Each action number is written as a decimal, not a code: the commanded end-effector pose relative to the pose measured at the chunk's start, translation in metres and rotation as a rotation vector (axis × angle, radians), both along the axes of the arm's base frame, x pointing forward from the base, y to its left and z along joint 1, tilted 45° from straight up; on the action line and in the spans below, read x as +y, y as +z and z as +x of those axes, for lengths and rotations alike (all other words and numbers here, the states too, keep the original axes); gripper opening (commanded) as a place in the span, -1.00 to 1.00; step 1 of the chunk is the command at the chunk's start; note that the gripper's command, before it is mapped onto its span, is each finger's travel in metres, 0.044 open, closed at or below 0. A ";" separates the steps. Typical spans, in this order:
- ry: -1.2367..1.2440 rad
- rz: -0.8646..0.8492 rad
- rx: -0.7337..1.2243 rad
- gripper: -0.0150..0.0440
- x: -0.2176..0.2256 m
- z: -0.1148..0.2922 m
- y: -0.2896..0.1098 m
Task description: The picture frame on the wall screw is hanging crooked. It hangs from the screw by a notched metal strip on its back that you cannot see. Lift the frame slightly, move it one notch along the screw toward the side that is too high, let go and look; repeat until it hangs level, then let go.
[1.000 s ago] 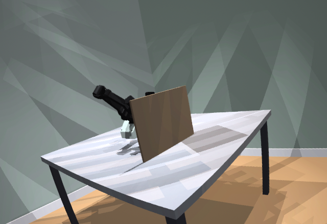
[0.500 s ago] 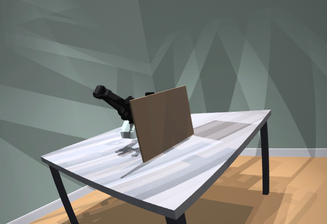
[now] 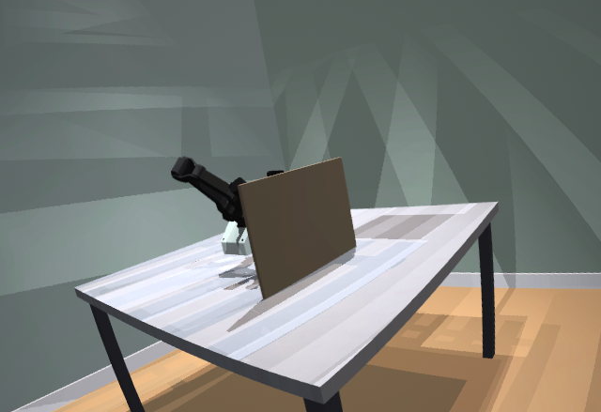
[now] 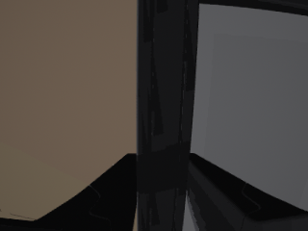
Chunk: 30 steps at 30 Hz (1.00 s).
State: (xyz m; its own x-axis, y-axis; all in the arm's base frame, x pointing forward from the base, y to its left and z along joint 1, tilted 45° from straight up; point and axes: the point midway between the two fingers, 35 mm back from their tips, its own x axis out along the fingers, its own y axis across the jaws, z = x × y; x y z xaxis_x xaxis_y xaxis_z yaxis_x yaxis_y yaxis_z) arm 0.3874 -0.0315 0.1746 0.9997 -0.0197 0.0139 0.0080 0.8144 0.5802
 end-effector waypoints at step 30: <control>0.002 0.126 -0.002 -0.49 0.000 0.000 0.000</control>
State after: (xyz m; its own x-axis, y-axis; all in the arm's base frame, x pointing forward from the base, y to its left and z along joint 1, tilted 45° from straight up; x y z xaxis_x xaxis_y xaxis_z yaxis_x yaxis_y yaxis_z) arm 0.3873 -0.0311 0.1749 0.9998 -0.0164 0.0149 0.0026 0.7557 0.6550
